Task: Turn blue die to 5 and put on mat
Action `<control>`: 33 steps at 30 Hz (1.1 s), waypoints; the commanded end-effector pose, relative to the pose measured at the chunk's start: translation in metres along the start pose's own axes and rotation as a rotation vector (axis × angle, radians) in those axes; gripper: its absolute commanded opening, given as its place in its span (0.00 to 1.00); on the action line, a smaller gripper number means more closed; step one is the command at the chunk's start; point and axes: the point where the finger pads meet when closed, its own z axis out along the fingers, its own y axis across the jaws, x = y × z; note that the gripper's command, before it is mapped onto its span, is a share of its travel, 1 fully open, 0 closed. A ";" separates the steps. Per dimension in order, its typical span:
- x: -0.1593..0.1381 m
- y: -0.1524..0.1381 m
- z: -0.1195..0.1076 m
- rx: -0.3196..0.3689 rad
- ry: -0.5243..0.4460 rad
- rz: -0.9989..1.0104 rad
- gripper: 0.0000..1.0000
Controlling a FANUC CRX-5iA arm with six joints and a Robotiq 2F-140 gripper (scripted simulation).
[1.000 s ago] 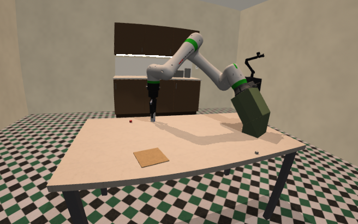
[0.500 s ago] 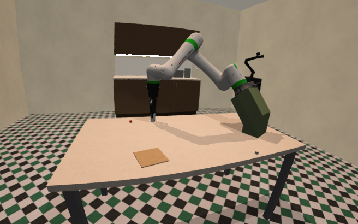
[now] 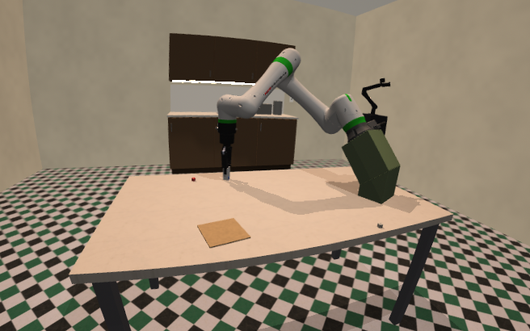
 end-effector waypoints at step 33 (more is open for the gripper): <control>0.000 0.000 0.000 0.000 0.000 0.000 0.16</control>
